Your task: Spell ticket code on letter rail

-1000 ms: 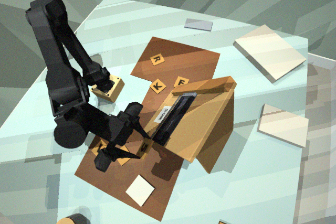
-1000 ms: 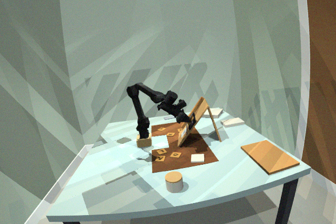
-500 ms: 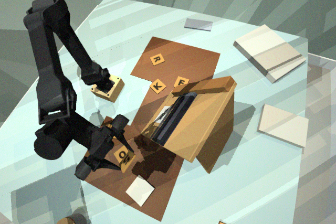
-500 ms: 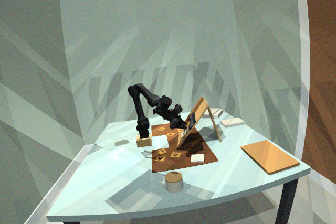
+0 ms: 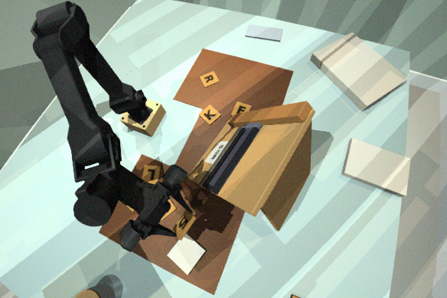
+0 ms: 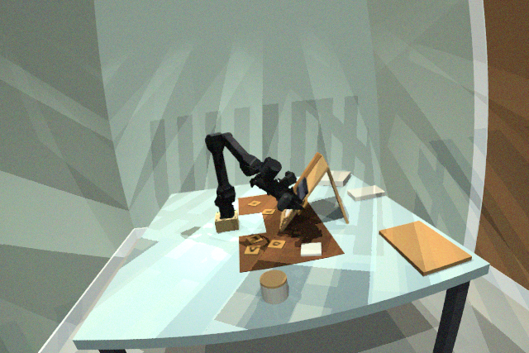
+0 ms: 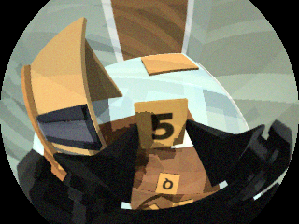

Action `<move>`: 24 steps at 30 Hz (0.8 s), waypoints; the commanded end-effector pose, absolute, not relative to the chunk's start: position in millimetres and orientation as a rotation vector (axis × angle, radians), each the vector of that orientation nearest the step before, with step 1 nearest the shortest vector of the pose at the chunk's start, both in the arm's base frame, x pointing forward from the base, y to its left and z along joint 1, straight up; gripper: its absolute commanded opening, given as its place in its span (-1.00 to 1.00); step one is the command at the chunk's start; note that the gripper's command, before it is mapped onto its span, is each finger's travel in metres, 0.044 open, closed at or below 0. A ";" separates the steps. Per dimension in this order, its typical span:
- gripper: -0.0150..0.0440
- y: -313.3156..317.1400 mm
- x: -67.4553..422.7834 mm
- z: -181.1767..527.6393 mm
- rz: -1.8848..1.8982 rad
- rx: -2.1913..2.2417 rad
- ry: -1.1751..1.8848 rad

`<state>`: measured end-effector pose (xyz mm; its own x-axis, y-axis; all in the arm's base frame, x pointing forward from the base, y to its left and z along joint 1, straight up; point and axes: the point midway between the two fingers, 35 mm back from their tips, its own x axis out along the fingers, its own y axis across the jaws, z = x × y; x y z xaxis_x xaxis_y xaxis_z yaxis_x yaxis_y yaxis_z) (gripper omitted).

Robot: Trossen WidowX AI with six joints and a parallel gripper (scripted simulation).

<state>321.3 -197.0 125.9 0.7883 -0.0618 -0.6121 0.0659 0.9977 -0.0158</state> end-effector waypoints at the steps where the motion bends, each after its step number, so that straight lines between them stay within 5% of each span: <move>1: -0.49 -197.2 323.7 124.1 -0.073 0.010 0.659; 24: -0.49 -188.2 323.2 124.9 -0.073 0.010 0.659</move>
